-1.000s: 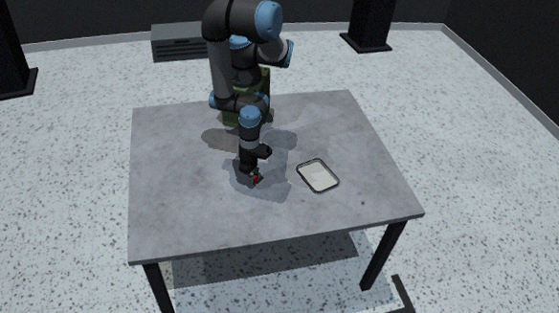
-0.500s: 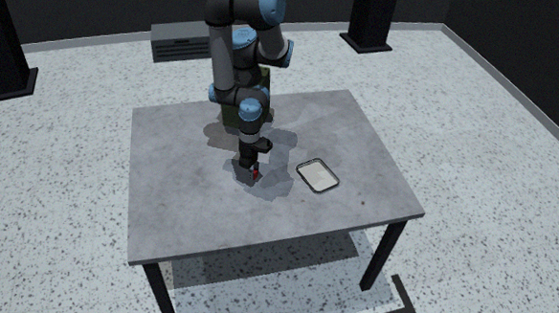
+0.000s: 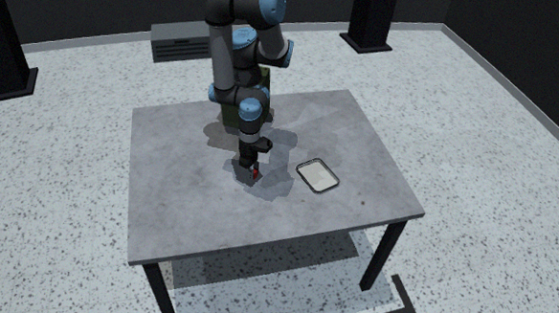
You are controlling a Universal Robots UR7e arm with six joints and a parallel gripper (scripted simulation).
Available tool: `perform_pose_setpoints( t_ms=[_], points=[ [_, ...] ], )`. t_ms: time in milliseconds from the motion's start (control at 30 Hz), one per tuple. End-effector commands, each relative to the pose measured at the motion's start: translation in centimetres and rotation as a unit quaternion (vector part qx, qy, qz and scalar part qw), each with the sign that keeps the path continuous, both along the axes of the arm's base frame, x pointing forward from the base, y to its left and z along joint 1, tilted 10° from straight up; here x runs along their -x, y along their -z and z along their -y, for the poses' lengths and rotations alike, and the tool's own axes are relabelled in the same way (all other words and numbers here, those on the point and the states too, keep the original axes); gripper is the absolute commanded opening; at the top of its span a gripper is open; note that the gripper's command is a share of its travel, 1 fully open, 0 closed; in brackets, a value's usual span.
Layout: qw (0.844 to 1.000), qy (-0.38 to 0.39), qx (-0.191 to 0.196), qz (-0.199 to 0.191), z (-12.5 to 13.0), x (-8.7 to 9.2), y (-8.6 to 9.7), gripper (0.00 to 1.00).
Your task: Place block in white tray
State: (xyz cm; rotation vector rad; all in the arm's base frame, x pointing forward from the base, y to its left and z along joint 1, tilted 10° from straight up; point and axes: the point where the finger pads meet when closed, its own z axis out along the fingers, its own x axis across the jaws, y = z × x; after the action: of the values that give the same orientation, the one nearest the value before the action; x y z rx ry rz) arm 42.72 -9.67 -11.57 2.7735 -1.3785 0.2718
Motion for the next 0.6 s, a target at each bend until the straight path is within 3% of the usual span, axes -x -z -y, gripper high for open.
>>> perform_pose_setpoints(
  t_ms=[0,233,567],
  points=[
    [1.0,0.0,0.0,0.001,0.0,0.0,0.0,0.0],
    [1.0,0.0,0.0,0.0,-0.7,-0.1,0.0,0.0],
    [1.0,0.0,0.0,0.0,-5.4,-0.5,0.5,0.0]
  ],
)
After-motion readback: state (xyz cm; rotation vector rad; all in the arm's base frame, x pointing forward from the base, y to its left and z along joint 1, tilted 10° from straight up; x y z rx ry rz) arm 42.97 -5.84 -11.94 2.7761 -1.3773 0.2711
